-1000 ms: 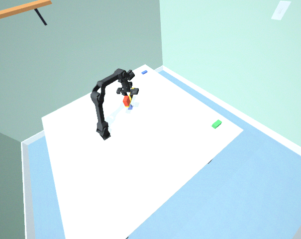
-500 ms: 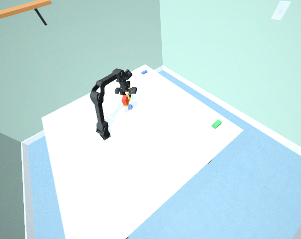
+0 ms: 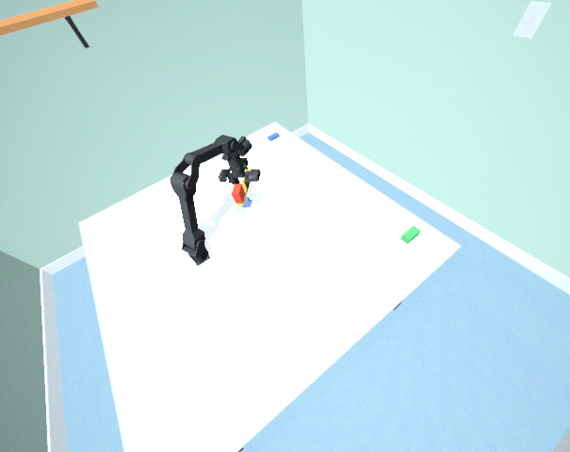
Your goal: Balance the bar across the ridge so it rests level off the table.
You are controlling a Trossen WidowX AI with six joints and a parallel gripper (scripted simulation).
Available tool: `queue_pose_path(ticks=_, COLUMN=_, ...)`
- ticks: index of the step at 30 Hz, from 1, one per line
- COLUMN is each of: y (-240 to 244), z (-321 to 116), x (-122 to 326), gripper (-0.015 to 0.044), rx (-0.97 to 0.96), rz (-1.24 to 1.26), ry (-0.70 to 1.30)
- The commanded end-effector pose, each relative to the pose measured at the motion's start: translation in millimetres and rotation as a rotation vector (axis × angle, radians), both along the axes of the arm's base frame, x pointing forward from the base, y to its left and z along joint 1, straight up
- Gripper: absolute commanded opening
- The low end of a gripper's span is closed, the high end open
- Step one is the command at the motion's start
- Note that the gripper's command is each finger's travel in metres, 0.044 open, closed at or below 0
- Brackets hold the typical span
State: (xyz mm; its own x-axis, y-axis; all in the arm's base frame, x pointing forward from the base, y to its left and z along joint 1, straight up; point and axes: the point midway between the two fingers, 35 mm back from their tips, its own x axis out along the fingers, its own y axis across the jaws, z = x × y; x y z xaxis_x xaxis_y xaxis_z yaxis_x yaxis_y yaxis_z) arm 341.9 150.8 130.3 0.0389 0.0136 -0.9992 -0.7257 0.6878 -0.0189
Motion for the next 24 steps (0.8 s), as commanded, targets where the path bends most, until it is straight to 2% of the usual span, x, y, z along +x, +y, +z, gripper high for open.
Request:
queue_pose_path(ticks=1, y=0.0, z=-7.0, x=-0.6, gripper=0.0000, rx=0.003, rz=-0.003, ry=0.002)
queue_pose_path(ticks=24, y=-0.2, z=-12.4, x=-0.9, gripper=0.0000, rx=0.003, rz=-0.003, ry=0.002)
